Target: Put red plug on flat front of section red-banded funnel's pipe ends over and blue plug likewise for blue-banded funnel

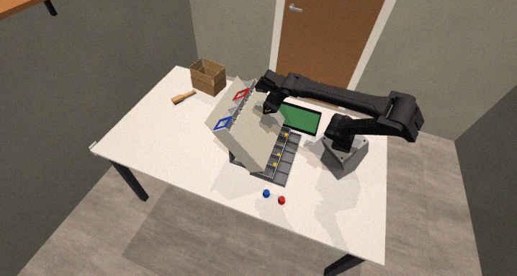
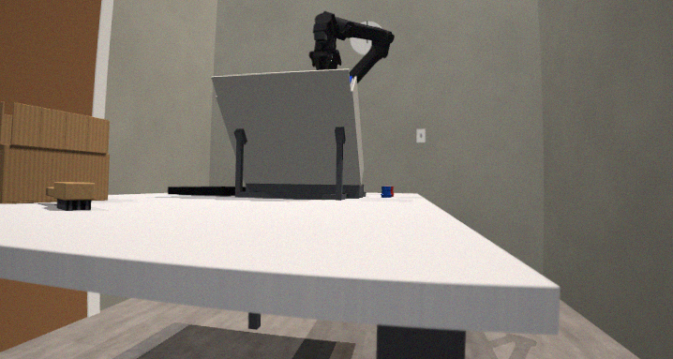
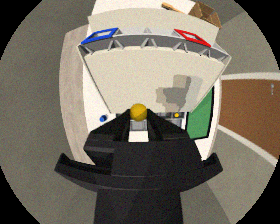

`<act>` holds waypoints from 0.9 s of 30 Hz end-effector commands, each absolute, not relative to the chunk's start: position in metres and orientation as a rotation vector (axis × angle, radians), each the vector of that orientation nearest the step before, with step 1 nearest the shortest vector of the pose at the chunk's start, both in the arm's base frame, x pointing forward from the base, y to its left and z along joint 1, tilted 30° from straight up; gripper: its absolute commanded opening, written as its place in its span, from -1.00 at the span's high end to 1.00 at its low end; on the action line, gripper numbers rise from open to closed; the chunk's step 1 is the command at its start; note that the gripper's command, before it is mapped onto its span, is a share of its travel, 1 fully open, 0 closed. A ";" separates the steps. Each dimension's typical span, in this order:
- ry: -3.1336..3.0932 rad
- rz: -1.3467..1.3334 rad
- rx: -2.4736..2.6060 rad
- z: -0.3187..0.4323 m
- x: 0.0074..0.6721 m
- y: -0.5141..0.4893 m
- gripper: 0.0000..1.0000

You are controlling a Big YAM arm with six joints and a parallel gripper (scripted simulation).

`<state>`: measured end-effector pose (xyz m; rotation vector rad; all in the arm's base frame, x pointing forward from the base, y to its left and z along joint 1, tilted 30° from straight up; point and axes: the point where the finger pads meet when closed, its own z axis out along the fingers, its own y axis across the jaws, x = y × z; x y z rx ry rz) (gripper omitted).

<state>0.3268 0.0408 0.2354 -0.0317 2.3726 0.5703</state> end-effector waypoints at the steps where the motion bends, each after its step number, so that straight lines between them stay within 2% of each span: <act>1: 2.332 0.563 -0.053 0.262 0.335 0.044 1.00; 27: 2.330 0.562 -0.052 0.269 0.336 0.046 1.00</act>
